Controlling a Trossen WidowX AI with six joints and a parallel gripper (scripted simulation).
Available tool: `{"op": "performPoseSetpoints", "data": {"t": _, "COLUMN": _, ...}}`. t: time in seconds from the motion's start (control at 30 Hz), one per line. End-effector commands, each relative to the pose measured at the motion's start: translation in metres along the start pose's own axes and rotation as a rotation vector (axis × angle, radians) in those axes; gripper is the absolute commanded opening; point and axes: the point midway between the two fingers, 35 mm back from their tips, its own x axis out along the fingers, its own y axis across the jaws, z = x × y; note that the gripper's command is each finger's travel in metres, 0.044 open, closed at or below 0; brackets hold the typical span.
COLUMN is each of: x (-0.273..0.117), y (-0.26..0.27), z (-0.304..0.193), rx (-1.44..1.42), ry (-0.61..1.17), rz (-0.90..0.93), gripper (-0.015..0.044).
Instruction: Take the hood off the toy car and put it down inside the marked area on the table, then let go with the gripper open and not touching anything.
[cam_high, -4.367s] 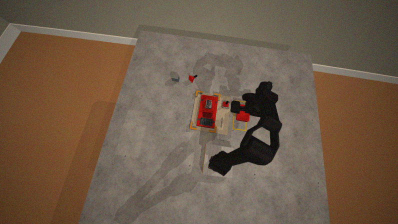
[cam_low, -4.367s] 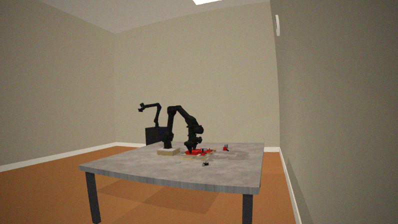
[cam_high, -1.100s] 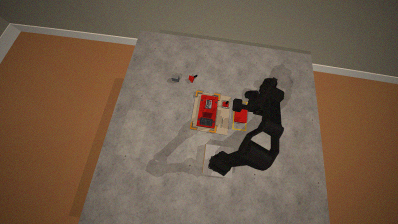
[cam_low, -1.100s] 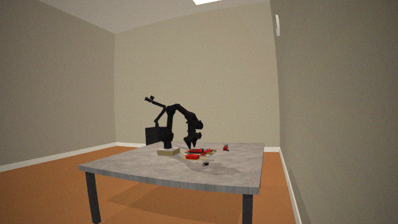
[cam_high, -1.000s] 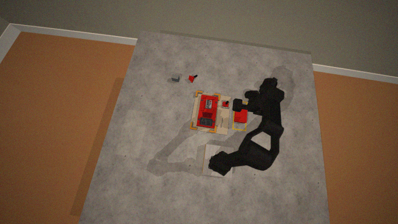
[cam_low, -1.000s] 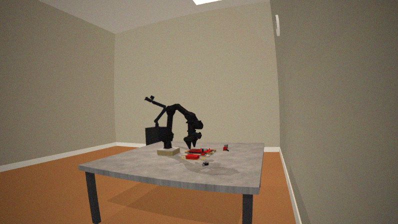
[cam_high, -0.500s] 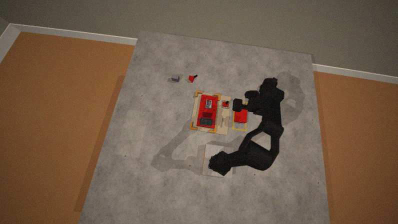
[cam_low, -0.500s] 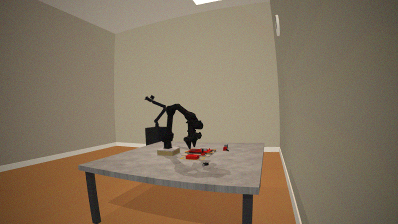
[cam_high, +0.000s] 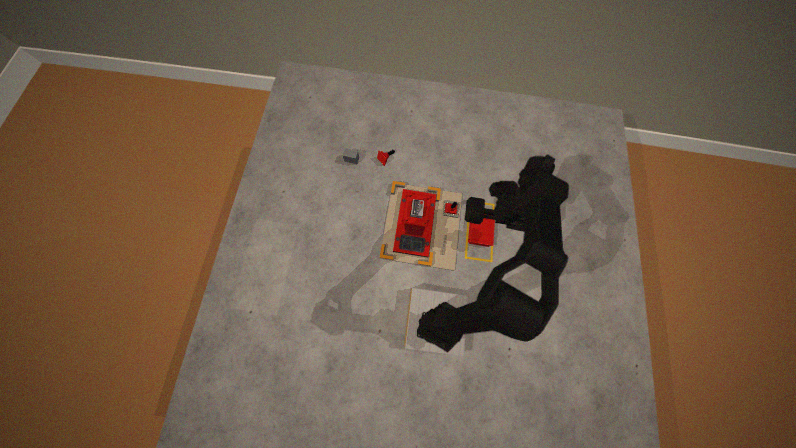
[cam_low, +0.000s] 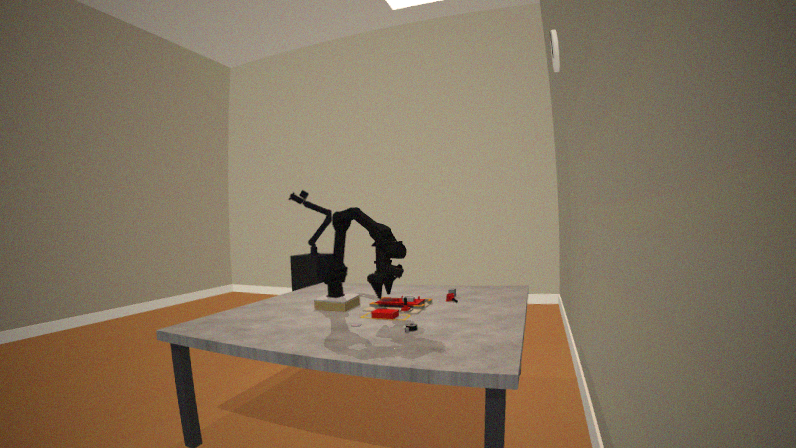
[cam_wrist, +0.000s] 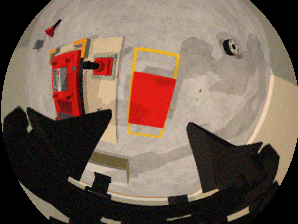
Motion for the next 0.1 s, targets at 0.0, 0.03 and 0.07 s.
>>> {"op": "performPoseSetpoints", "data": {"t": 0.0, "x": -0.0003, "y": 0.0008, "z": 0.0000, "rx": 0.003, "ry": 0.000, "rz": 0.005, "gripper": 0.0440}}
{"op": "performPoseSetpoints", "data": {"t": 0.03, "x": -0.0003, "y": 0.0008, "z": 0.0000, "rx": 0.003, "ry": 0.000, "rz": 0.005, "gripper": 0.0440}}
{"op": "performPoseSetpoints", "data": {"t": 0.07, "x": -0.0003, "y": 0.0008, "z": 0.0000, "rx": 0.003, "ry": 0.000, "rz": 0.005, "gripper": 0.0440}}
